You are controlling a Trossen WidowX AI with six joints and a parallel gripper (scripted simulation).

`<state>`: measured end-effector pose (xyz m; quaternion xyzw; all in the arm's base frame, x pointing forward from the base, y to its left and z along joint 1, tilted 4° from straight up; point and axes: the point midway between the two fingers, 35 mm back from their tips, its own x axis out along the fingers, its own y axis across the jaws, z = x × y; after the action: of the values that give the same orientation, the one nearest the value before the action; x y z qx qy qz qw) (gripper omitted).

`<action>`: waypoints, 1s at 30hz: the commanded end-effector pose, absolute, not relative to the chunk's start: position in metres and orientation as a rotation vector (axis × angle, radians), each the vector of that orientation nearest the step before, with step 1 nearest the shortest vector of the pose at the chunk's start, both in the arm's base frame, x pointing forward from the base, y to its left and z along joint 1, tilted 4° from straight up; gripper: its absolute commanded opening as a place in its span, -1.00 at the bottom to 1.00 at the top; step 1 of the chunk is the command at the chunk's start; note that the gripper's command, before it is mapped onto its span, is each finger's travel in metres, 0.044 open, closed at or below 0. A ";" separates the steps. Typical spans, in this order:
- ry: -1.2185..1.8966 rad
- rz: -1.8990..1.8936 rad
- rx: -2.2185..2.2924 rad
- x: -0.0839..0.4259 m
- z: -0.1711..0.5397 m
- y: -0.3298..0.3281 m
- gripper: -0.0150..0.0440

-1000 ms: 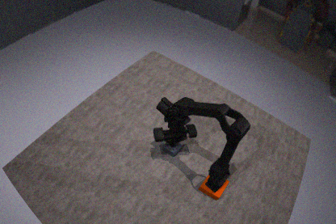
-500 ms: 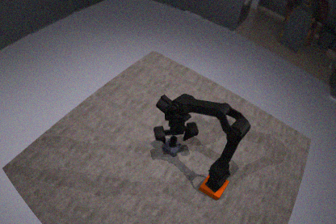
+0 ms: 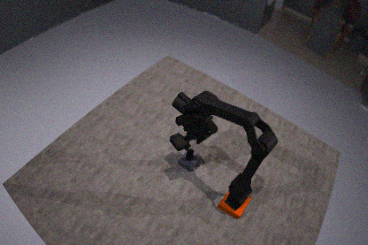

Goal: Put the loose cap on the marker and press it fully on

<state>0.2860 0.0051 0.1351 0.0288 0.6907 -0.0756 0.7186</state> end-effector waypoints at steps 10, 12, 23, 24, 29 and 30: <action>1.546 0.109 -0.216 0.286 0.130 0.005 -0.49; 1.546 0.109 -0.216 0.286 0.130 0.005 -0.49; 1.546 0.109 -0.216 0.286 0.122 0.005 -0.49; 1.546 0.109 -0.216 0.286 0.121 0.004 -0.49; 1.546 0.109 -0.216 0.287 0.114 0.004 -0.49; 1.546 0.109 -0.216 0.287 0.113 0.004 -0.49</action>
<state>0.2882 0.0037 0.1184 -0.0974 0.6941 0.0464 0.7118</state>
